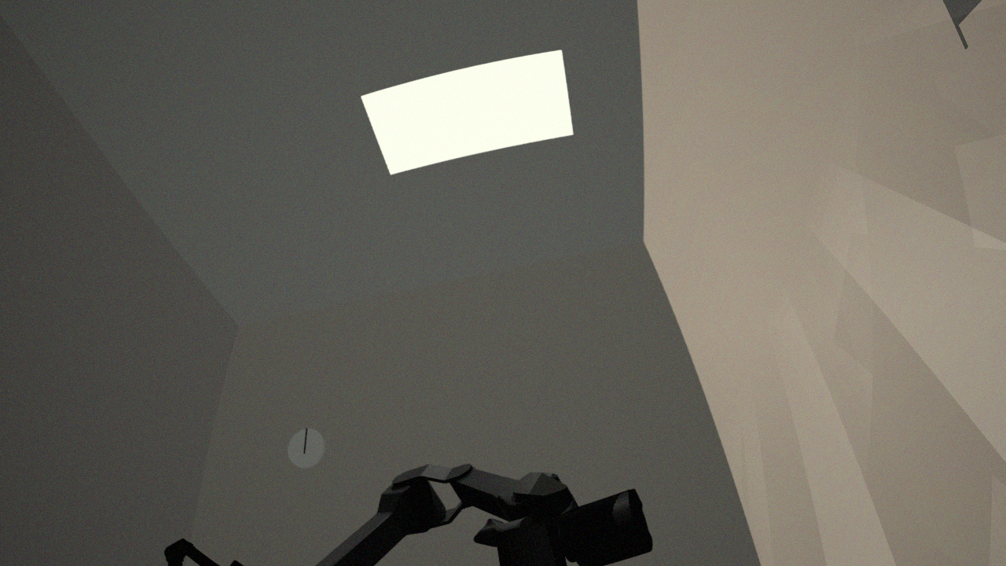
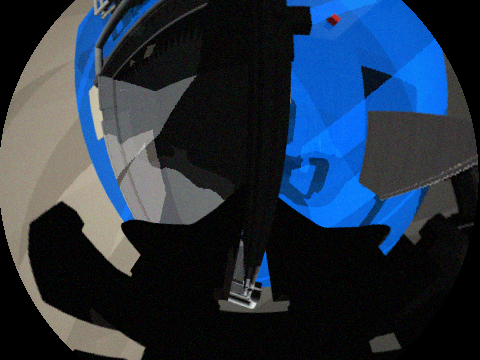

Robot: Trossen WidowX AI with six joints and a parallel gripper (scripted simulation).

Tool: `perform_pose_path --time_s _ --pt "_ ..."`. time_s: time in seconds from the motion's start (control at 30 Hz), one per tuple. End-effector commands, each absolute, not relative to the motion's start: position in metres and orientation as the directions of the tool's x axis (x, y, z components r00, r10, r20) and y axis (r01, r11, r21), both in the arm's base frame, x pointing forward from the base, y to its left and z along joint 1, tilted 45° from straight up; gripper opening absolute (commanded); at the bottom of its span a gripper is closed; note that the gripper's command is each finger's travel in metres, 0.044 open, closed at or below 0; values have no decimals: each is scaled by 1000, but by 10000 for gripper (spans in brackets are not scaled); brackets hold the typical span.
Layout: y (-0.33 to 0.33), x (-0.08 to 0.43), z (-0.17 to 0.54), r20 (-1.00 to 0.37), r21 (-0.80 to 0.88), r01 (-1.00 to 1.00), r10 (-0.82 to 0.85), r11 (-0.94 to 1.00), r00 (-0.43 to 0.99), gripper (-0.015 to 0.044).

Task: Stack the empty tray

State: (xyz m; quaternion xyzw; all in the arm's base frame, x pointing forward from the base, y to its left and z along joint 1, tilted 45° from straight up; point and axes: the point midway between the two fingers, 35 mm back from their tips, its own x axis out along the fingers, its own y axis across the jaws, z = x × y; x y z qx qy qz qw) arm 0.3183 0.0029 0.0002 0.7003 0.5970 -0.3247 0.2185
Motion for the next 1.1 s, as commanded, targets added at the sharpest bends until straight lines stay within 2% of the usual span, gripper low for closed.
perform_pose_path --time_s 0.0,1.07 --pt "9 314 -4 -713 -95 978 699 -185 63 0" --pt "15 310 -7 -710 -106 978 702 -180 52 0"
